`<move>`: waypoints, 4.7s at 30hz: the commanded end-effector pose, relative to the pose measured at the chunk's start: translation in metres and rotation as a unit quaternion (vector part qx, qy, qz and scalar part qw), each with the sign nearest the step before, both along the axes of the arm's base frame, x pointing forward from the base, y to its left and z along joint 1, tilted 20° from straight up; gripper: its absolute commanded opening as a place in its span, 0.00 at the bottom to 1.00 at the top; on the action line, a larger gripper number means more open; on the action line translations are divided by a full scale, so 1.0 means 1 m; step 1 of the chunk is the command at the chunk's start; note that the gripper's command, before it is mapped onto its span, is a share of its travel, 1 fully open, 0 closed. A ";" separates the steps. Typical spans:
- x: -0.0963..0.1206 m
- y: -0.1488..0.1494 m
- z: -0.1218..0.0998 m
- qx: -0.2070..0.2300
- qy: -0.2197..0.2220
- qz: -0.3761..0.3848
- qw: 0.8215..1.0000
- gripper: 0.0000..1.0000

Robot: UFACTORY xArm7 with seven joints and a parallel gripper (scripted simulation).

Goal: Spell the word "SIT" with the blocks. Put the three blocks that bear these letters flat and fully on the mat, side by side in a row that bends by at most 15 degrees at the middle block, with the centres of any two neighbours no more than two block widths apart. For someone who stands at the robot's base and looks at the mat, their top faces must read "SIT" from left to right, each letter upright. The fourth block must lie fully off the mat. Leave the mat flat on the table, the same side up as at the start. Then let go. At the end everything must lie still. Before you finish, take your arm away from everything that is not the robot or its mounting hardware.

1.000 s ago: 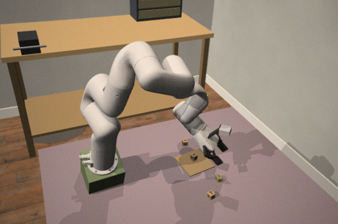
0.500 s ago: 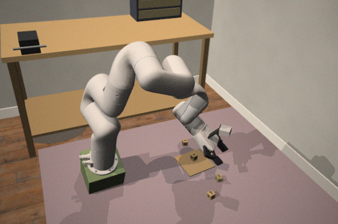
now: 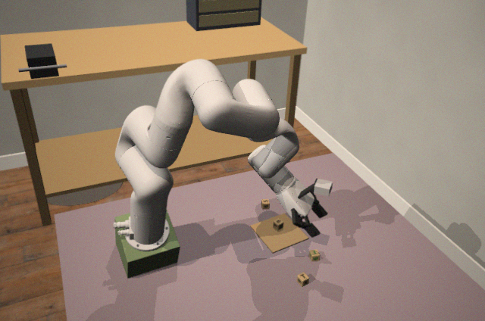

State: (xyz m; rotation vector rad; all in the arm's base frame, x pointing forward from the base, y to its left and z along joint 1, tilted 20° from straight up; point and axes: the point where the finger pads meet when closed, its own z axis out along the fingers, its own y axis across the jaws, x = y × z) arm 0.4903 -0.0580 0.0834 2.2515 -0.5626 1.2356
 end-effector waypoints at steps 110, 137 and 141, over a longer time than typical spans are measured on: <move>-0.063 -0.069 0.017 0.025 0.017 -0.054 0.998 1.00; -0.063 0.000 -0.010 0.132 0.081 -0.178 0.972 1.00; -0.064 0.024 -0.018 0.166 0.100 -0.202 0.960 1.00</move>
